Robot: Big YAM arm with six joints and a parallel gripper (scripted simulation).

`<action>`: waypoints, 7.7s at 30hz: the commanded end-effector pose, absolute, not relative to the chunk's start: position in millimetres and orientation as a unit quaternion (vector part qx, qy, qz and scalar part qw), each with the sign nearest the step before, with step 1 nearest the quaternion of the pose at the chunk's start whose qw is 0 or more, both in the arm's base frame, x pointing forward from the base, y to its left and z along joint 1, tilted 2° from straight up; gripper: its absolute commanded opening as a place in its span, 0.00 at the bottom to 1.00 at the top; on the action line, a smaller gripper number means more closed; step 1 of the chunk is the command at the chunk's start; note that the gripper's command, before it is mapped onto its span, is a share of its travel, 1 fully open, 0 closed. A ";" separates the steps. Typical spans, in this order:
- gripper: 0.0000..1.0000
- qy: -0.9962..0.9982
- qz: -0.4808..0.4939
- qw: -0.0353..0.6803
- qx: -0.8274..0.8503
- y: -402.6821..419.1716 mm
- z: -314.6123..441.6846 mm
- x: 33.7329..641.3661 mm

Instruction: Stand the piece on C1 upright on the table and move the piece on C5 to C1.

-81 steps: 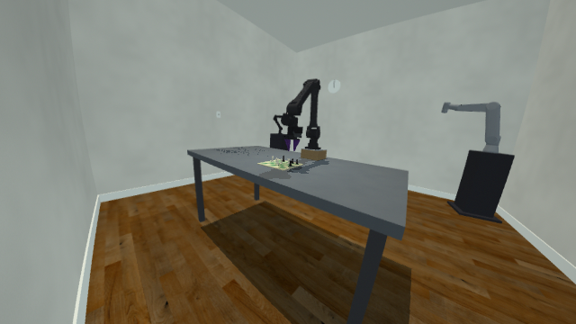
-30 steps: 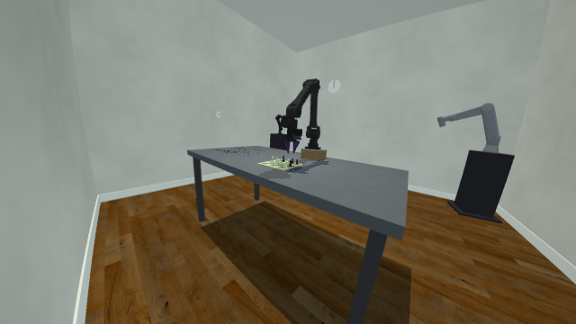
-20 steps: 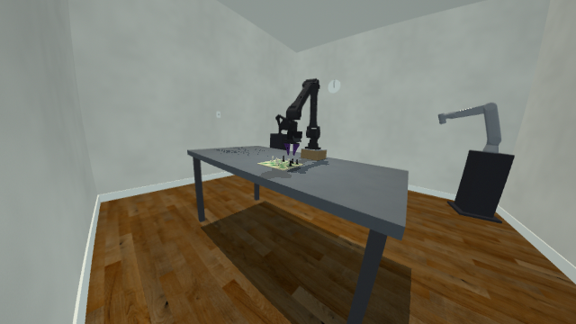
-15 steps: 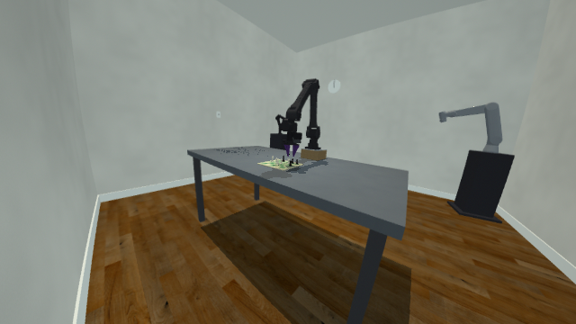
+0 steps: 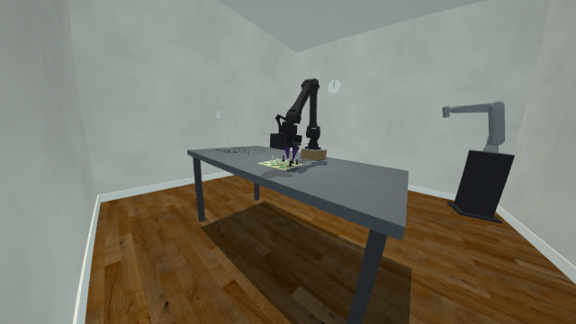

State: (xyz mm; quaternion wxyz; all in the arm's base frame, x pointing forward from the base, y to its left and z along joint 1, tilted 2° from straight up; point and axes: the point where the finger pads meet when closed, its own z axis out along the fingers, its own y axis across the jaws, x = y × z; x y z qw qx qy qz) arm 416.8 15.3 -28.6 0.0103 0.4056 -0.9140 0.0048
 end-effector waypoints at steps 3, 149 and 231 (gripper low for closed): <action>0.36 -0.915 0.009 0.000 0.403 10.0 -28.5 419.3; 0.36 -0.914 0.012 -0.006 0.406 8.3 -24.1 412.7; 0.36 -0.913 0.015 -0.015 0.407 16.4 -17.3 435.1</action>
